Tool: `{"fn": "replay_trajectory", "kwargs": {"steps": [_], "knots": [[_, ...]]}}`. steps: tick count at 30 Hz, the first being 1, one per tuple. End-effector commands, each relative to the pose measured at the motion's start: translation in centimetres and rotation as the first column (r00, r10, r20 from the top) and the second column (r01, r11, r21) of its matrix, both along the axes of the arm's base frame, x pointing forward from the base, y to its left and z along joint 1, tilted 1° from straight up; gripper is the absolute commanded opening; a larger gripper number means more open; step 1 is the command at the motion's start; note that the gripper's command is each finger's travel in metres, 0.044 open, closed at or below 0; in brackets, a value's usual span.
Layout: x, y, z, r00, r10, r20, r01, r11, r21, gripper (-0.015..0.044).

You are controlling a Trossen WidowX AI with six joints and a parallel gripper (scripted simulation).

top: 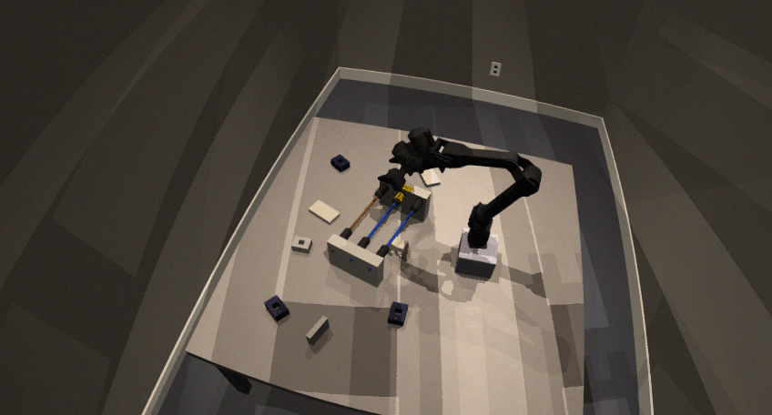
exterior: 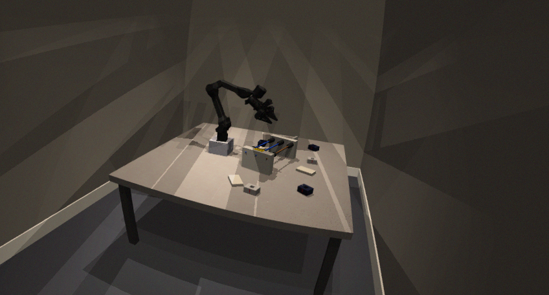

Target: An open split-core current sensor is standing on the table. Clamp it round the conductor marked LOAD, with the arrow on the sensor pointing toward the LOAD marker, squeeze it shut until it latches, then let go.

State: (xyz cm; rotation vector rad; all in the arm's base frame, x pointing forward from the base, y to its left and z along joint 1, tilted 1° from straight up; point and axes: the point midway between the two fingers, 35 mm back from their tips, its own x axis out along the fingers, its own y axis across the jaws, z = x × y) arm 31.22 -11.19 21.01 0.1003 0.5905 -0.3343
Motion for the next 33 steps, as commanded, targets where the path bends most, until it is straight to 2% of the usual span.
{"fn": "replay_trajectory", "kwargs": {"steps": [1, 4, 6, 29, 33], "knots": [[-4.2, -4.7, -4.5, 0.935, -0.167, -0.312, 0.210, 0.972, 0.109, 0.0440], [-7.3, -6.4, -6.5, 0.853, -0.218, -0.473, 0.329, 0.930, 0.163, 0.0440], [-8.1, -6.7, -6.9, 0.830, -0.226, -0.510, 0.358, 0.917, 0.176, 0.0440], [-8.1, -6.7, -6.9, 0.830, -0.226, -0.510, 0.358, 0.917, 0.176, 0.0440], [-6.7, -3.7, -8.2, 0.830, -0.183, -0.526, 0.328, 0.924, 0.196, 0.0335]]}}
